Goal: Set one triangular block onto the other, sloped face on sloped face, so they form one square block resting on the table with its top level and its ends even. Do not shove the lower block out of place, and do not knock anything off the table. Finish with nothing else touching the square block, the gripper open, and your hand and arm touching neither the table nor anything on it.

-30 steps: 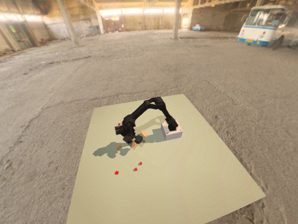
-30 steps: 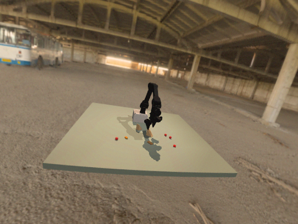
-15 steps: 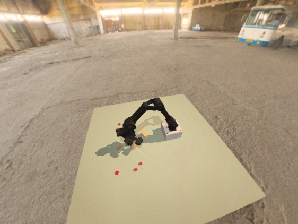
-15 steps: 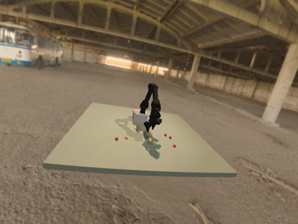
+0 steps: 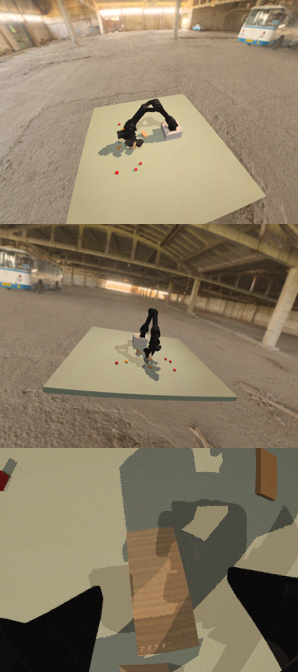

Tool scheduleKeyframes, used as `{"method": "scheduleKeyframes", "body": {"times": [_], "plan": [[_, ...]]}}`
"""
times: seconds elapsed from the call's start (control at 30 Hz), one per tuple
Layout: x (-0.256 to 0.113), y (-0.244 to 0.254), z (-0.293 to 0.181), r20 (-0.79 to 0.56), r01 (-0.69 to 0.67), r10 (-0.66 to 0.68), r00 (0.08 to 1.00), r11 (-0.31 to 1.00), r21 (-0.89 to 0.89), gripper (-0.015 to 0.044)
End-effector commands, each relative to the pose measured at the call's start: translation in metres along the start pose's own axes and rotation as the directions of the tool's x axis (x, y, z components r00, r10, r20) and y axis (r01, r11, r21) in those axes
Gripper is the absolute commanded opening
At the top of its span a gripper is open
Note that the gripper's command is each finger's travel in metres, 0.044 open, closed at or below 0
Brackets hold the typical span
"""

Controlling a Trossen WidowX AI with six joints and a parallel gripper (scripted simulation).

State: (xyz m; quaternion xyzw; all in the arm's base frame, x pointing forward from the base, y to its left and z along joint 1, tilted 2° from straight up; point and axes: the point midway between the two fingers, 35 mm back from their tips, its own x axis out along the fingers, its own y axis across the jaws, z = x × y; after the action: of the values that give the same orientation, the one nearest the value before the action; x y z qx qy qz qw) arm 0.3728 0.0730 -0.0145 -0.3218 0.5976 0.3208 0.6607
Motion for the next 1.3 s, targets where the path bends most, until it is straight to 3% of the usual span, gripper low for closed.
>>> {"method": "scheduleKeyframes", "body": {"times": [0.0,0.33,0.7,0.93,1.07,1.27], "plan": [[0.013,0.005,-0.004,-0.011,-0.017,0.017,1.0,1.0,0.004,0.044],[0.021,0.006,-0.005,-0.011,-0.017,0.017,1.0,1.0,0.004,0.044],[0.021,0.006,-0.005,-0.011,-0.017,0.017,1.0,1.0,0.004,0.0151],[0.021,0.006,-0.005,-0.011,-0.017,0.017,1.0,1.0,0.004,0.0105],[0.02,0.006,-0.005,-0.011,-0.017,0.017,1.0,1.0,0.004,0.0],[-0.004,0.004,-0.004,-0.009,-0.011,0.011,1.0,1.0,0.002,0.0]]}}
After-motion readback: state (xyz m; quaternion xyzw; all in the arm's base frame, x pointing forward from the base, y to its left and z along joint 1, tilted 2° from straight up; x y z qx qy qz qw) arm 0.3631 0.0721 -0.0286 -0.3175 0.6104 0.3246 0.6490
